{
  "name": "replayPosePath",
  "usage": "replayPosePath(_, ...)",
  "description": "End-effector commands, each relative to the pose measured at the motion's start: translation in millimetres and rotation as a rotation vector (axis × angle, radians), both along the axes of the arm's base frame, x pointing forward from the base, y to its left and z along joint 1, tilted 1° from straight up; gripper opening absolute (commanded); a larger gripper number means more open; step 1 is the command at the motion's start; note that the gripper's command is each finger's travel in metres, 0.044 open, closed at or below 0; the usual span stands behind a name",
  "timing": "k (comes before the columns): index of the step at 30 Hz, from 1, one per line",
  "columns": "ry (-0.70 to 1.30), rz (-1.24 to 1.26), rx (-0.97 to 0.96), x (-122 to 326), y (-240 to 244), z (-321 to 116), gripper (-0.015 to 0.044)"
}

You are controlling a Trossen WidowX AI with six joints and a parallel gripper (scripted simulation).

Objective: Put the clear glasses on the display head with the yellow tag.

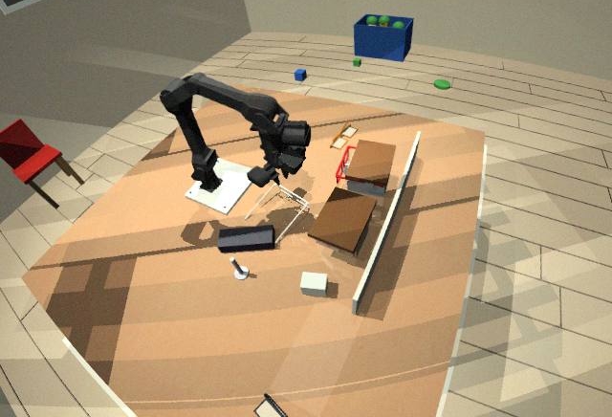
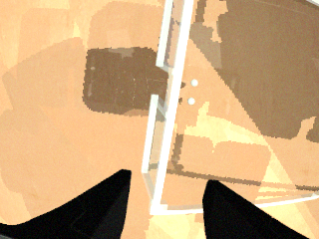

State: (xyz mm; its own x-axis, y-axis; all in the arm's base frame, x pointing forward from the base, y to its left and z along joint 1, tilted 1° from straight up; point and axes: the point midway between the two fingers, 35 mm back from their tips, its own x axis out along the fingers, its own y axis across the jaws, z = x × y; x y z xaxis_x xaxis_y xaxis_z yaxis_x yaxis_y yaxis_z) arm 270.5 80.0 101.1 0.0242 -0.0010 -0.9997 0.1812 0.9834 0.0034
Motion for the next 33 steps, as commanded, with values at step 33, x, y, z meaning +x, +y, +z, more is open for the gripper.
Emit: replayPosePath(33, -0.009, 0.006, -0.003, 2.5, -1.2, -45.4, 0.014)
